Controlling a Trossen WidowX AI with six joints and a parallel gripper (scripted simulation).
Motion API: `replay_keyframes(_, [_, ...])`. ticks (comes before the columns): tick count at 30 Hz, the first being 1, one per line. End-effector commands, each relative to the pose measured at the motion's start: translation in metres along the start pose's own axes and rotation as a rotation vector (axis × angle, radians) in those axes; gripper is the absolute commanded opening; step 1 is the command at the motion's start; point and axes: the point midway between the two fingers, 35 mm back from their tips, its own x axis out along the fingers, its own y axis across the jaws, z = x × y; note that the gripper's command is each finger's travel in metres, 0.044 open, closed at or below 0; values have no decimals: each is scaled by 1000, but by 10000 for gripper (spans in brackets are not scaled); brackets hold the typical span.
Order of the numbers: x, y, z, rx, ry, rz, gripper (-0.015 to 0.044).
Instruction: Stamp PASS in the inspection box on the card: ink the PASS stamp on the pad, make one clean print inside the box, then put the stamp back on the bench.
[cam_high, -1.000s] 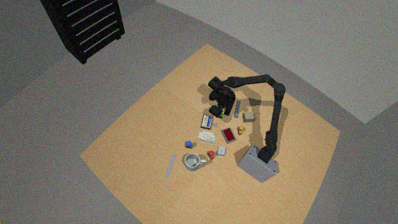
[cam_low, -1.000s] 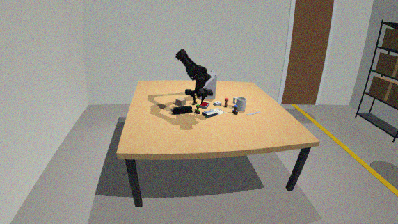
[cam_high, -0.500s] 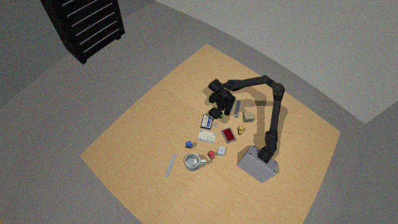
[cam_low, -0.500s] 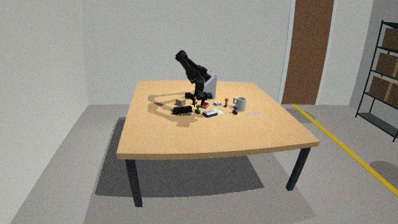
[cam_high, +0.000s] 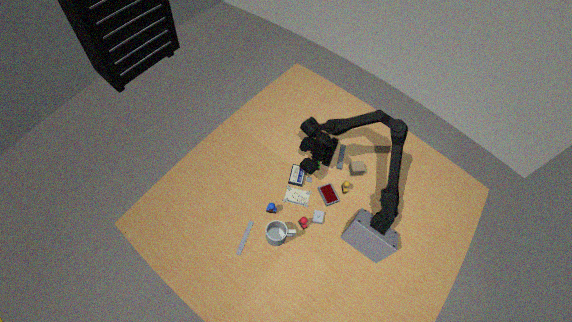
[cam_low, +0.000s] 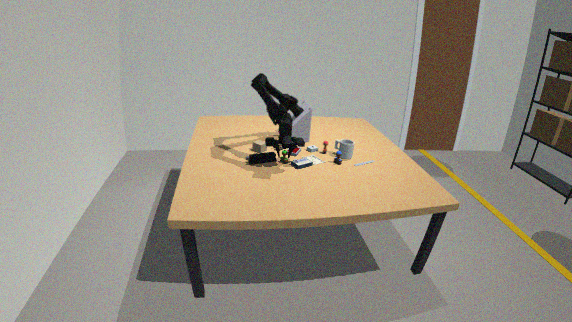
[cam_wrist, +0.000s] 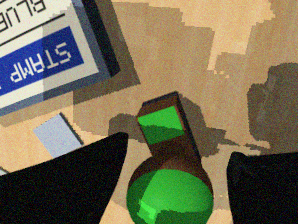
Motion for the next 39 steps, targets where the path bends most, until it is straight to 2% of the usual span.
replay_keyframes(1, [4,2,-1,-8,2,5,221])
replay_keyframes(3, [4,2,-1,-8,2,5,221])
replay_keyframes(23, [2,1,-1,-2,2,0,87])
replay_keyframes(26, [2,1,-1,-2,2,0,9])
replay_keyframes(27, [1,1,-1,-2,2,0,0])
replay_keyframes(39, [-5,1,0,-2,2,2,0])
